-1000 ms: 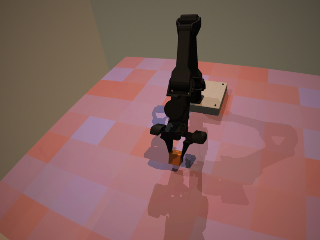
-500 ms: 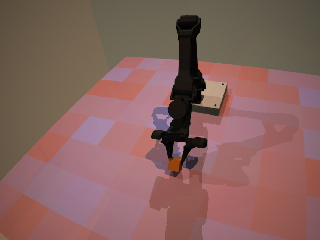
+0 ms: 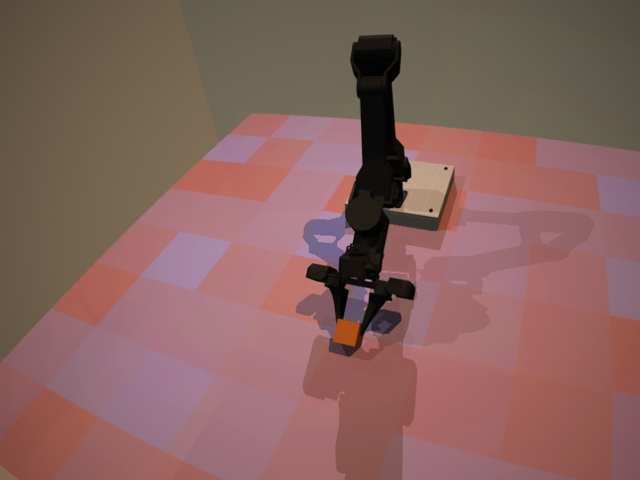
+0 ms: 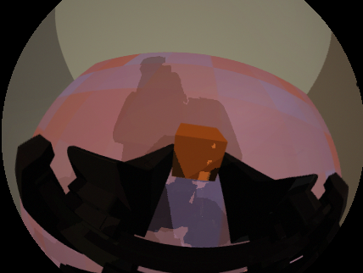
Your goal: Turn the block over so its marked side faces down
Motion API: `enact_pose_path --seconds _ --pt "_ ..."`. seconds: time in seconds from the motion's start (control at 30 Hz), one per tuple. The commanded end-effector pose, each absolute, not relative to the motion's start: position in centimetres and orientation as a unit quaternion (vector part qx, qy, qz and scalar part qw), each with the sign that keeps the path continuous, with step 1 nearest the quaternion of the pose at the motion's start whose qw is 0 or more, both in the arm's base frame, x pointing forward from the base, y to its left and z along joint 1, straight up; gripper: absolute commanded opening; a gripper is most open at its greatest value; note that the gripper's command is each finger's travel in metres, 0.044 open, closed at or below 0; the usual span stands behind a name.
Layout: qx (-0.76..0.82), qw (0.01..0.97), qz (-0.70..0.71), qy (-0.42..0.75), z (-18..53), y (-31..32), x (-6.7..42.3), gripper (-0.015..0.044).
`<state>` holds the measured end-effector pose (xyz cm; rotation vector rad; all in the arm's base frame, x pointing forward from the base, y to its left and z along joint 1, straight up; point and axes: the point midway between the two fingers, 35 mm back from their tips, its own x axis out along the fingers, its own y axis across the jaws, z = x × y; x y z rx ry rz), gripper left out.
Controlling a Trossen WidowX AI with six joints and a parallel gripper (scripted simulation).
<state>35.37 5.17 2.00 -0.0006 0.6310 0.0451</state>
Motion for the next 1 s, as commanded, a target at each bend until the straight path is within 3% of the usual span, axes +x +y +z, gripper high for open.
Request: enact_pose_path --seconds 0.0,0.83,0.97 --pt "-0.005 0.957 0.018 0.289 1.44 4.88 34.66 0.0000" --pt "-0.005 0.971 0.017 0.238 1.99 4.68 33.83 0.0000" --pt "-0.005 0.971 0.017 0.238 1.99 4.68 33.83 0.0105"
